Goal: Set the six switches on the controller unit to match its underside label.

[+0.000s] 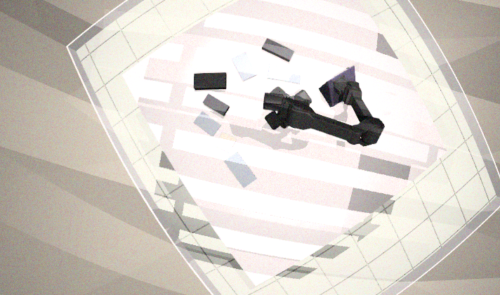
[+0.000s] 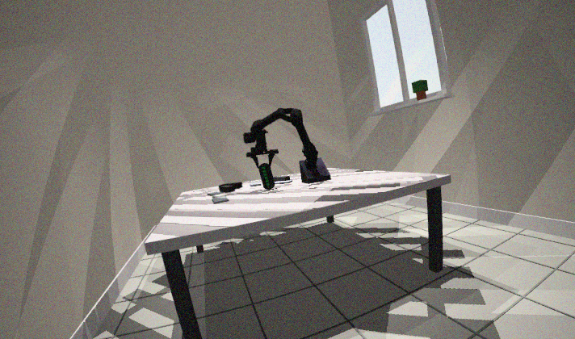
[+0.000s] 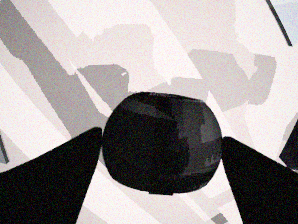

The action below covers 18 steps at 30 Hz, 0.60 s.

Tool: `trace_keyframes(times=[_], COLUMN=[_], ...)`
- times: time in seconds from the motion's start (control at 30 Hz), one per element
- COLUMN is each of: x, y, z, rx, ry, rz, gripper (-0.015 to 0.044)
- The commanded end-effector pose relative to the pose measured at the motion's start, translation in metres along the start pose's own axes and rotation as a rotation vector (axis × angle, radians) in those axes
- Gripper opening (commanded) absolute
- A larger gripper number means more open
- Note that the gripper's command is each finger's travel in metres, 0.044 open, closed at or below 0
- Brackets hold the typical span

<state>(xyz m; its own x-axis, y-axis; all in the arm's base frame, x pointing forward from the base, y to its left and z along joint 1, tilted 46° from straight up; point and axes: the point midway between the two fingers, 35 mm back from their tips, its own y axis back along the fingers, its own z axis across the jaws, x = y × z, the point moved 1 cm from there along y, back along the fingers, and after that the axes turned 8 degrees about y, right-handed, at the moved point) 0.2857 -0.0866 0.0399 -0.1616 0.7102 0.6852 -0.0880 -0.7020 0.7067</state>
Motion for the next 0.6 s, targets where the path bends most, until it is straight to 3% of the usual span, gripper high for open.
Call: trace_keyframes(times=[0.0, 0.57], x=[-0.003, -0.016], y=[-0.007, -0.011], z=[0.0, -0.002], rx=[0.015, 0.015], ry=[0.006, 0.006], rz=[0.011, 0.01], gripper=[0.0338, 0.0338])
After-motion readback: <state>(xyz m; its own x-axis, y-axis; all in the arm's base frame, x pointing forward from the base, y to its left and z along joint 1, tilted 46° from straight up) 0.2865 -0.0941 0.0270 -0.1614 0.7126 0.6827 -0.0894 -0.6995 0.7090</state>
